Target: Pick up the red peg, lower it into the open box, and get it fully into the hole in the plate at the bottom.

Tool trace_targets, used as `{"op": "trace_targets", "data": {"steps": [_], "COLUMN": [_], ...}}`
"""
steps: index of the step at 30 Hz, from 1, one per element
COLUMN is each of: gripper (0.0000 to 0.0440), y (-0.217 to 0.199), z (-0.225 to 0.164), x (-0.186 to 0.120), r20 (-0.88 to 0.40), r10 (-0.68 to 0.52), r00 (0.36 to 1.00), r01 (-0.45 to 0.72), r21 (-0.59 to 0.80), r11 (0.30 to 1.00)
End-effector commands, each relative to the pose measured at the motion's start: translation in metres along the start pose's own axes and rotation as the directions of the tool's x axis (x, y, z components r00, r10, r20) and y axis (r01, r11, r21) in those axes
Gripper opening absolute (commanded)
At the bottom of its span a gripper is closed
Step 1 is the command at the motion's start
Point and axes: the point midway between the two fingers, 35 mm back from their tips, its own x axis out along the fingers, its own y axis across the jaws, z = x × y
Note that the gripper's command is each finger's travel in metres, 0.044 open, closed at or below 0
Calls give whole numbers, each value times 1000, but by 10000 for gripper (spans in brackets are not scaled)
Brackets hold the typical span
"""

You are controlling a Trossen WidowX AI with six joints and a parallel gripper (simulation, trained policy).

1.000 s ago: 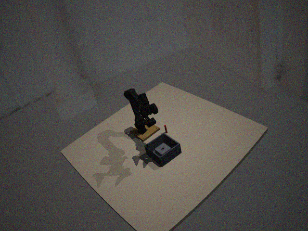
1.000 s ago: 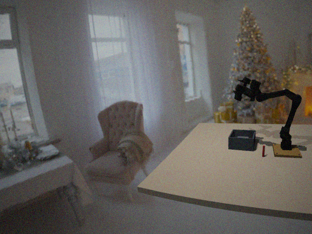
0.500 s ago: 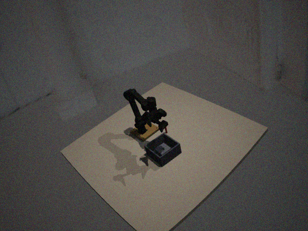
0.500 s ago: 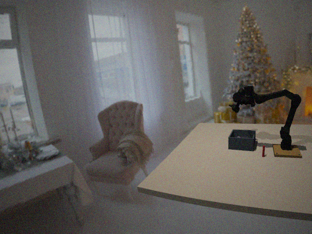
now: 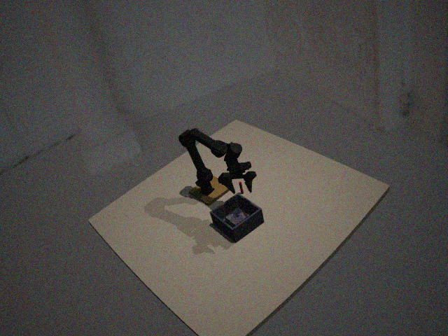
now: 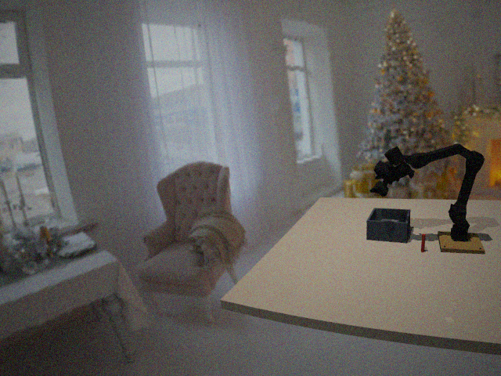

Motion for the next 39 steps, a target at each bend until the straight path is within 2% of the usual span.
{"op": "trace_targets", "data": {"steps": [1,8,15,22,29,33,39], "gripper": [440,440,440,440,440,440,440], "y": [26,68,102,127,144,151,162], "z": [-11,-39,-74,-113,-151,-168,-191], "x": [-11,-39,-75,-115,-150,-160,-161], "r20": [-65,-205,-361,-528,-666,-712,-747], "r10": [79,203,295,340,332,314,287], "r00": [995,957,885,778,668,628,600], "r01": [-73,-155,-156,-74,39,90,139], "r21": [79,229,367,460,477,467,451], "r11": [994,961,917,885,878,880,882]}}
